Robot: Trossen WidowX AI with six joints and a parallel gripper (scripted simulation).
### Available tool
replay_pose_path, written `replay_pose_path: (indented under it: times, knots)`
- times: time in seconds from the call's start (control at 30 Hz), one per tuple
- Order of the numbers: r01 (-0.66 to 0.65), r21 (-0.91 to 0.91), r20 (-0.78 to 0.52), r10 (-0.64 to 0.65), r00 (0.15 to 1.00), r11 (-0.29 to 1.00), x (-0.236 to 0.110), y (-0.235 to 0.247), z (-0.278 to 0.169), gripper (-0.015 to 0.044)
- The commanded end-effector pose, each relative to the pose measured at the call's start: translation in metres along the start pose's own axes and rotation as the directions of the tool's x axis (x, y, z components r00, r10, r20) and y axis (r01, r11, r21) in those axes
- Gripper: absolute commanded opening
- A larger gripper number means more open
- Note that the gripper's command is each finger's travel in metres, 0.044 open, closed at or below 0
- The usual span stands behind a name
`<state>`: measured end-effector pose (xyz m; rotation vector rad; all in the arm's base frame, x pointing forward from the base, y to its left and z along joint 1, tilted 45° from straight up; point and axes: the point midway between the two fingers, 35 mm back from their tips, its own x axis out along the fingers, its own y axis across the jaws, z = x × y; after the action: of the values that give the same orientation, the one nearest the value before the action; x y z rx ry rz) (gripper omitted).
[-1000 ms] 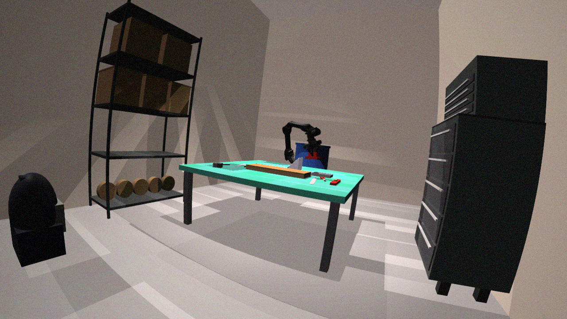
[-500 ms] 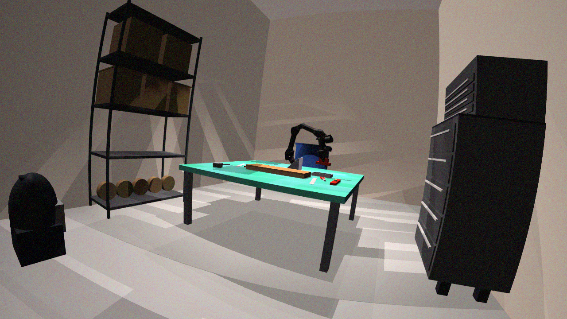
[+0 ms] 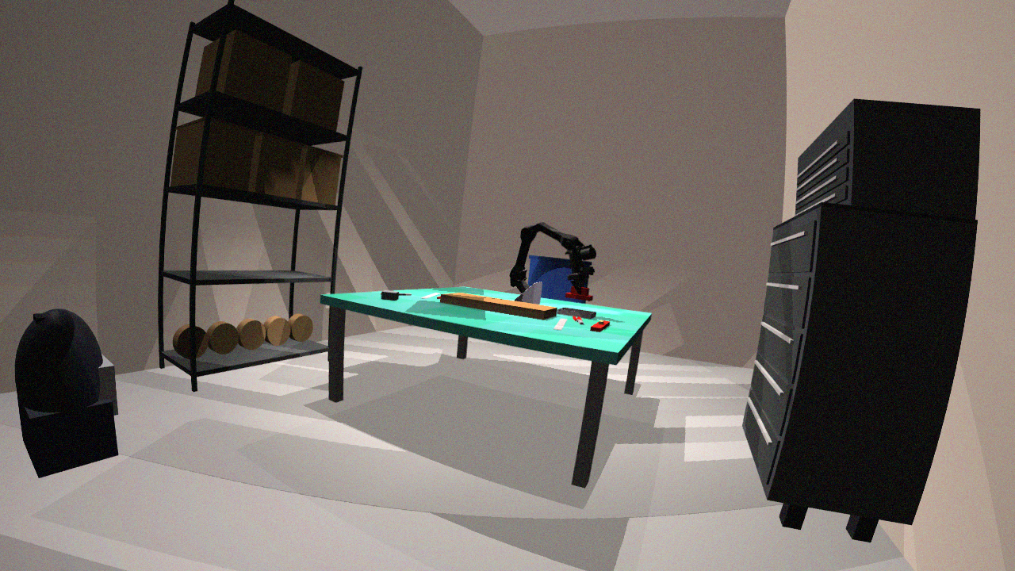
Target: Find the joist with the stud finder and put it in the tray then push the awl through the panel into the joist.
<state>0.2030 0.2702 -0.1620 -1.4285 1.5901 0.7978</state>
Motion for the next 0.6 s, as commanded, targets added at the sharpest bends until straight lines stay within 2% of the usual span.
replay_pose_path:
  times: [0.0, 0.57]
  knots:
    - [0.004, -0.002, 0.003, -0.004, 1.0, 1.0, 0.006, -0.001, -0.001, 0.0]
    - [0.005, -0.001, 0.002, -0.005, 1.0, 1.0, 0.037, -0.002, -0.01, 0.0]
